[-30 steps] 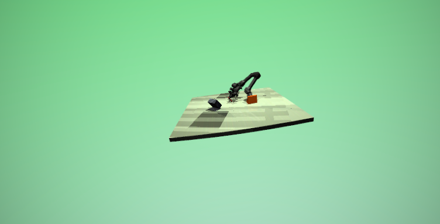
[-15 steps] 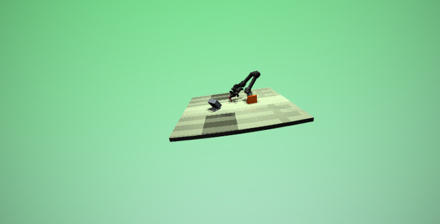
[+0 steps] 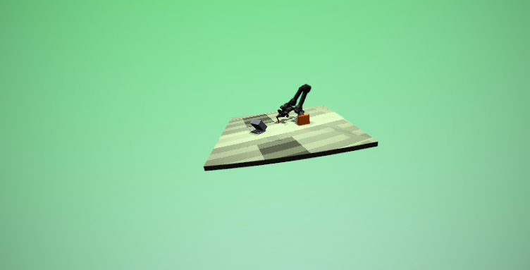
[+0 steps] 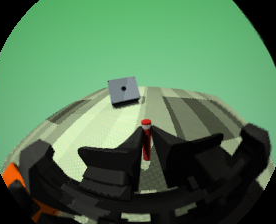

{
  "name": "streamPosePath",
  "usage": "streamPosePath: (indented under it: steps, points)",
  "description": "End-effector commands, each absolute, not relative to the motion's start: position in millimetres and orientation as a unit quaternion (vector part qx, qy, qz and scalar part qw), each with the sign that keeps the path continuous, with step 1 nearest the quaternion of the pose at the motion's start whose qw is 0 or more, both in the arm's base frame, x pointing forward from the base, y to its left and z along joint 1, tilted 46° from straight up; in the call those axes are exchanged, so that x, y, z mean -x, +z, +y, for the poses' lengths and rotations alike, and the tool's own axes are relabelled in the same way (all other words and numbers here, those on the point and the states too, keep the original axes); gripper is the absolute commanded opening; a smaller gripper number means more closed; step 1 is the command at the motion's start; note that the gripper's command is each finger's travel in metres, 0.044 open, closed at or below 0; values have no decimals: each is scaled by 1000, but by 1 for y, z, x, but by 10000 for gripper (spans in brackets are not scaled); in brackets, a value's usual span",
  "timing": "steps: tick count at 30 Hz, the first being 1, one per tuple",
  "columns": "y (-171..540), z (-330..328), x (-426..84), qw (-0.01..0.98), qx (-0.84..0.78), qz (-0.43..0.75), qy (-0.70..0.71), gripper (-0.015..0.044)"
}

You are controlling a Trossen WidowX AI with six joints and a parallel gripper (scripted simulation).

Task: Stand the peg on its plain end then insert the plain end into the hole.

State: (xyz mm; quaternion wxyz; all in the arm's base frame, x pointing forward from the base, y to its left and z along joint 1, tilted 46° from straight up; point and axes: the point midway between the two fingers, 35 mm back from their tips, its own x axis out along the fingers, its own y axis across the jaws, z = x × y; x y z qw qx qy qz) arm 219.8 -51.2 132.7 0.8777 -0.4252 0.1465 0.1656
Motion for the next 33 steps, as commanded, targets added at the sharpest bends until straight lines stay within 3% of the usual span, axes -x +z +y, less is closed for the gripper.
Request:
streamPosePath:
  steps: [1,33]
  points:
    - [132,-52,-217,880,422,130,174,50]
    - [129,-61,-211,885,413,95,192,50]
